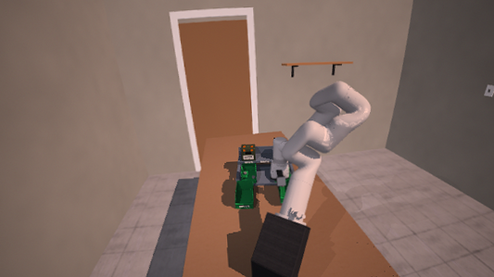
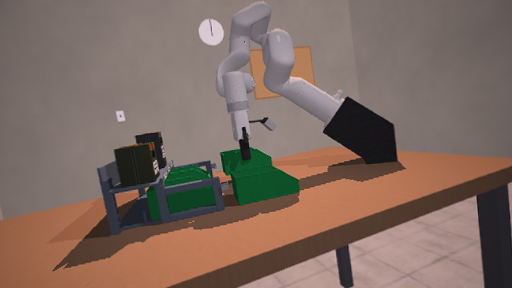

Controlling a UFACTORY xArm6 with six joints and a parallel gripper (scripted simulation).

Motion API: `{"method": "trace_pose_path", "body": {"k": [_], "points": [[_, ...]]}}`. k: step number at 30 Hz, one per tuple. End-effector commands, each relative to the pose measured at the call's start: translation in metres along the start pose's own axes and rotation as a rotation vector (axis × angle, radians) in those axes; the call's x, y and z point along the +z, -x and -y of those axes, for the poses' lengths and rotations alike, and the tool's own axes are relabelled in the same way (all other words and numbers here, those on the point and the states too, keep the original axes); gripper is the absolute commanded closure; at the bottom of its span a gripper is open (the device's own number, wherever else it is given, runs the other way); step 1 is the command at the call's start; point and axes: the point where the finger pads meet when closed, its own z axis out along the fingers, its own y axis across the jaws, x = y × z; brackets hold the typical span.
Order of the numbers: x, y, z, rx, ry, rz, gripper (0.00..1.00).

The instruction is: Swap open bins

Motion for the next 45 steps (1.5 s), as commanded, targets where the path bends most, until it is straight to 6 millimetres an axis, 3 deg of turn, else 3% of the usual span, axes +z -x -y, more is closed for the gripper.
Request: {"method": "trace_pose_path", "body": {"k": [1, 12, 18, 35, 45], "points": [[0.001, 0.0, -0.019, 0.001, -0.002, 0.002, 1.0], [0.003, -0.007, -0.1, 0.0, -0.002, 0.002, 1.0], [0.003, -0.008, -0.115, 0.0, -0.002, 0.002, 1.0], [0.004, -0.007, -0.118, 0.0, -0.002, 0.002, 1.0], [0.004, 0.029, -0.118, 0.0, -0.002, 0.002, 1.0]]}}
